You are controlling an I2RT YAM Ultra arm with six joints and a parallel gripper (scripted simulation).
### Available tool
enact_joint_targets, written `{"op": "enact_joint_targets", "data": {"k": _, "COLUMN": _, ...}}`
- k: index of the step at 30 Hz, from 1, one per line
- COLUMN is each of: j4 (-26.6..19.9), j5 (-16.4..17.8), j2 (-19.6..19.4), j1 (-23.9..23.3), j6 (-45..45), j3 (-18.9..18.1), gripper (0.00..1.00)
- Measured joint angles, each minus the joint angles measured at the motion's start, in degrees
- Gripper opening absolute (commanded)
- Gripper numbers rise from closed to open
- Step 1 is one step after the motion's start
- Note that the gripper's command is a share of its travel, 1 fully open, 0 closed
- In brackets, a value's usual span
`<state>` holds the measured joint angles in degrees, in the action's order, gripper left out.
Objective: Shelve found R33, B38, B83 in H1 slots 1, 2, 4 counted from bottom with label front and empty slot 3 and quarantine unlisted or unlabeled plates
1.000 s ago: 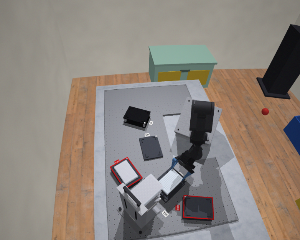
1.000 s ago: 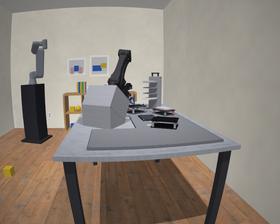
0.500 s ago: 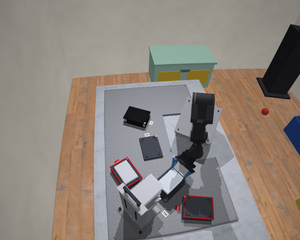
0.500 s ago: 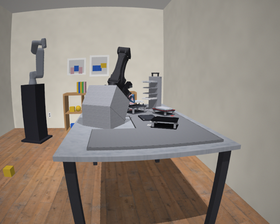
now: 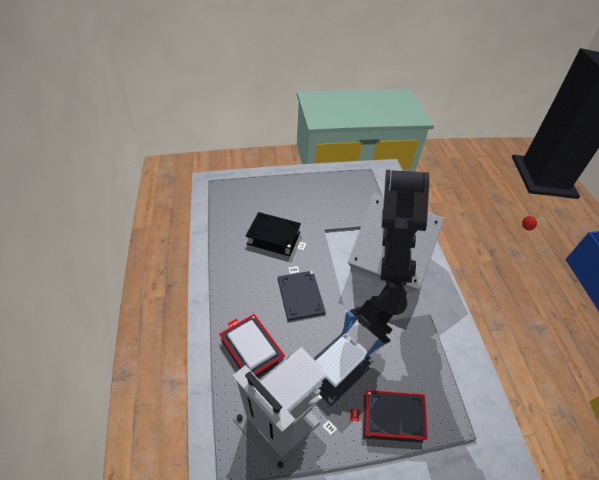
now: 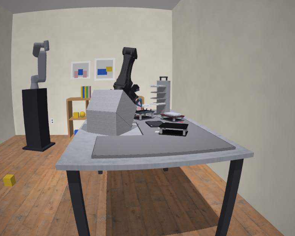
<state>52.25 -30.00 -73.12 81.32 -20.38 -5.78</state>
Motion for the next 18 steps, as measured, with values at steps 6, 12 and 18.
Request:
{"op": "enact_joint_targets", "data": {"k": 6, "j4": -3.3, "j5": -0.28, "j2": 3.3, "j1": 0.28, "j6": -0.09, "j3": 0.0, "gripper": 0.86}}
{"op": "enact_joint_targets", "data": {"k": 12, "j4": -6.75, "j5": -0.52, "j2": 6.16, "j1": 0.5, "j6": -0.17, "j3": 0.02, "gripper": 0.86}}
{"op": "enact_joint_targets", "data": {"k": 18, "j4": -10.6, "j5": -0.85, "j2": 10.16, "j1": 0.92, "j6": -0.28, "j3": 0.04, "gripper": 0.86}}
